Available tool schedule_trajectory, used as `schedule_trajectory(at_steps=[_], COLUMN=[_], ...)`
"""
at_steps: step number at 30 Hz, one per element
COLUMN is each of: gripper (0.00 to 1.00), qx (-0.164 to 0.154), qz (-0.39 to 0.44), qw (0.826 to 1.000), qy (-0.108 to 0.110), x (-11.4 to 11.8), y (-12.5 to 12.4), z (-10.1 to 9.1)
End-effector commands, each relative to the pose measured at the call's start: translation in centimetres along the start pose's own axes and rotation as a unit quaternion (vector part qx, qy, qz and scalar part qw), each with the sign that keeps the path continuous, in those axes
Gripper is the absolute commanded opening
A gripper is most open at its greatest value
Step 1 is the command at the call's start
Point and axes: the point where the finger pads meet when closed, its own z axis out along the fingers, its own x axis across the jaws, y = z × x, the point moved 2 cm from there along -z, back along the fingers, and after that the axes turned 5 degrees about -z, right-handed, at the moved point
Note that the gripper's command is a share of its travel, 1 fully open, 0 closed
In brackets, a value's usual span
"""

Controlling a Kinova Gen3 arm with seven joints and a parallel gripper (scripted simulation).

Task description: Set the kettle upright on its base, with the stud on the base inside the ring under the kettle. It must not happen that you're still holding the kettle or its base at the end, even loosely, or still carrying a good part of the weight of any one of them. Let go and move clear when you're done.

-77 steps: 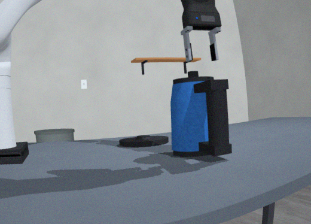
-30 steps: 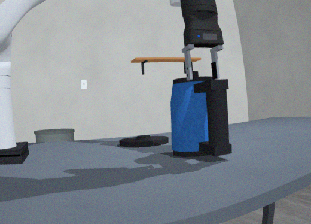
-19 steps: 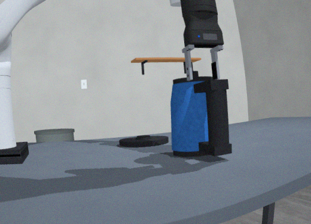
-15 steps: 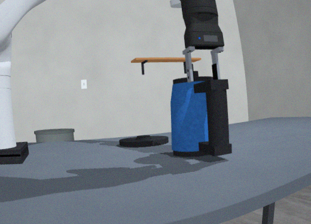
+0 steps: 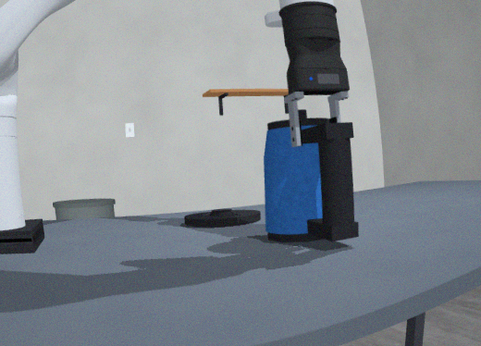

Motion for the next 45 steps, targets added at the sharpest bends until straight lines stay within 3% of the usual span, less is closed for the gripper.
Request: schedule_trajectory(at_steps=[1,38,39,45], gripper=[1.00,1.00,0.00,0.00], qx=[0.000,0.000,0.000,0.000], qz=[0.001,0.001,0.001,0.001], qw=[1.000,1.000,1.000,1.000], qy=[-0.002,-0.002,-0.002,-0.002], x=[-0.12,-0.12,-0.12,-0.12], y=[0.10,0.10,0.10,0.10], z=[0.32,0.36,0.36,0.36])
